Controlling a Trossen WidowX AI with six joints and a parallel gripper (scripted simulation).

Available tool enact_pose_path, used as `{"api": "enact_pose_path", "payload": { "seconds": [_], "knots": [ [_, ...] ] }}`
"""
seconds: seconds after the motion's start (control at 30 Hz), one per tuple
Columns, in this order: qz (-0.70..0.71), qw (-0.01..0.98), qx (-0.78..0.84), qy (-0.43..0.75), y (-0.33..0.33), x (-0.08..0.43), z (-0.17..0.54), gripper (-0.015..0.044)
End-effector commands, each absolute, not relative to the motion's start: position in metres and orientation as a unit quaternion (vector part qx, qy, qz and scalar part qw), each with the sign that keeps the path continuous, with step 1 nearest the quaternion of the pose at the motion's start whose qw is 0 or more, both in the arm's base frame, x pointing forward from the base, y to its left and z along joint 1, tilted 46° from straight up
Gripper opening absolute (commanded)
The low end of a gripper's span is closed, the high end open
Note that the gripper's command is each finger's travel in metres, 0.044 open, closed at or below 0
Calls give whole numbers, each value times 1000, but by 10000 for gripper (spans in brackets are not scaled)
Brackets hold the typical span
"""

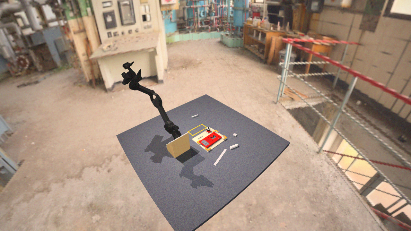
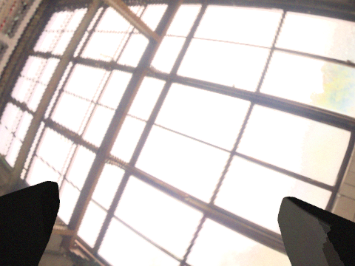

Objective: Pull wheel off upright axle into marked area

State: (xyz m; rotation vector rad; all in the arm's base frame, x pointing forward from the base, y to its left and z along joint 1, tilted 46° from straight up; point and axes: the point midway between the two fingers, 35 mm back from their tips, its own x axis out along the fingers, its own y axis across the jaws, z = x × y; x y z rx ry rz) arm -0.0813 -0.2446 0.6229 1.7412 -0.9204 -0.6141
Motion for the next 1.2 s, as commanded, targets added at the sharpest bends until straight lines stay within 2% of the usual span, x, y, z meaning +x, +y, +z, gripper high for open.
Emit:
{"api": "enact_pose_path", "payload": {
  "seconds": [0.0, 0.1, 0.73, 1.17],
  "knots": [
    [-253, 514, 725, -383, -245, -81, 623, 374],
    [-229, 517, 732, -381, -258, -77, 619, 300],
    [-150, 576, 738, -318, -376, -28, 559, 300],
    [-128, 602, 752, -237, -429, 72, 494, 300]
  ]
}}
